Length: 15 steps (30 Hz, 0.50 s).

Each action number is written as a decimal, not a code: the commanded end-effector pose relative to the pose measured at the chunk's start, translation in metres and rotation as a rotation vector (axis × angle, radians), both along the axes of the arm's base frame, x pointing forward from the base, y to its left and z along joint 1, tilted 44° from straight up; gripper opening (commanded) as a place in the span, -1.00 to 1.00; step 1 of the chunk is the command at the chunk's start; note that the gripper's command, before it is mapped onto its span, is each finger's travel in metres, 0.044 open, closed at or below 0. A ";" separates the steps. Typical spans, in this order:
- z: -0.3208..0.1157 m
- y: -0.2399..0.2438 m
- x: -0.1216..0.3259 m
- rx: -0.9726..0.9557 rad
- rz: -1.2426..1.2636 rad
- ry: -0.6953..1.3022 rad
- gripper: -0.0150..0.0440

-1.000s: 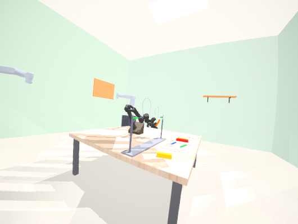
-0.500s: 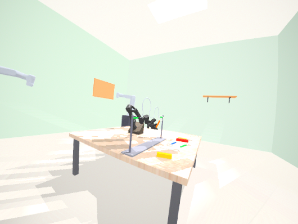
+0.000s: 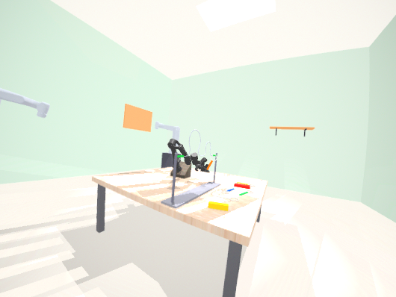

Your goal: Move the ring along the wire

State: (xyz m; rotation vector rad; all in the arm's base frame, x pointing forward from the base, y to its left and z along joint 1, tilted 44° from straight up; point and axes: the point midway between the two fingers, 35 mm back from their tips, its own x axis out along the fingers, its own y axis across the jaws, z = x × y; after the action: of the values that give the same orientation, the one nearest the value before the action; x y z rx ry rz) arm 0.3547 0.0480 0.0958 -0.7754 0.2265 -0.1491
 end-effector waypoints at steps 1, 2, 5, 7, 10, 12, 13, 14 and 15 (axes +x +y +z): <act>0.000 0.000 0.000 -0.006 0.002 0.002 -1.00; 0.000 0.000 0.000 -0.006 0.002 0.002 -1.00; 0.000 0.000 0.000 0.000 0.000 0.000 -0.73; 0.000 0.000 0.000 0.000 0.000 0.000 -0.56; 0.000 0.000 0.000 0.000 0.000 0.000 -0.29; 0.000 0.000 0.000 0.000 0.000 0.000 -0.11; 0.000 0.000 -0.001 0.000 0.000 0.000 -0.02; 0.000 0.001 -0.002 0.000 0.000 0.000 0.05; 0.001 0.001 -0.003 0.000 0.000 0.001 0.05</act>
State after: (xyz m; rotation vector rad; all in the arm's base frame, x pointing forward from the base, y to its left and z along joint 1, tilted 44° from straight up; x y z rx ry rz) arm 0.3542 0.0485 0.0960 -0.7755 0.2258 -0.1483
